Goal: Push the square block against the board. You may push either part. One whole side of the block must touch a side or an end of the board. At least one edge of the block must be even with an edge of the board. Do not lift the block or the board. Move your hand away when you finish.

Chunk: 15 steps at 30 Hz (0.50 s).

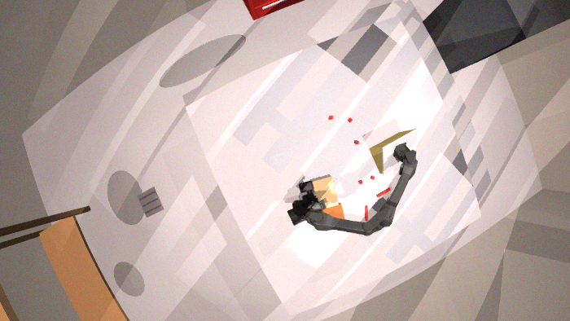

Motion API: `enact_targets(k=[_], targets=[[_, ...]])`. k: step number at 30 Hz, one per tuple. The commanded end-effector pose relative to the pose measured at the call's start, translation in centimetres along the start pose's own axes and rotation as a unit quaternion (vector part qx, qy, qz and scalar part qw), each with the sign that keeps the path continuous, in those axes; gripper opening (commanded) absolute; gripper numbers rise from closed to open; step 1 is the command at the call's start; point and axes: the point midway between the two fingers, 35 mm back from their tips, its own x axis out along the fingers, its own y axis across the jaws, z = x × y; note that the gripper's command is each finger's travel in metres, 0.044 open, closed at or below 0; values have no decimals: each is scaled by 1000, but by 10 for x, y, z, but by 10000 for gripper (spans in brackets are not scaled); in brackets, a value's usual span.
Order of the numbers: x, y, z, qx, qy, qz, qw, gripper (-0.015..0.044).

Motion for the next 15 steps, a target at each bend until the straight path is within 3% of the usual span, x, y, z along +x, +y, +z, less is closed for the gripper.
enact_targets(k=[1, 15], targets=[[24, -3, -8, 9, 13, 1, 1000, 0], [24, -2, -19, 9, 13, 1, 1000, 0]])
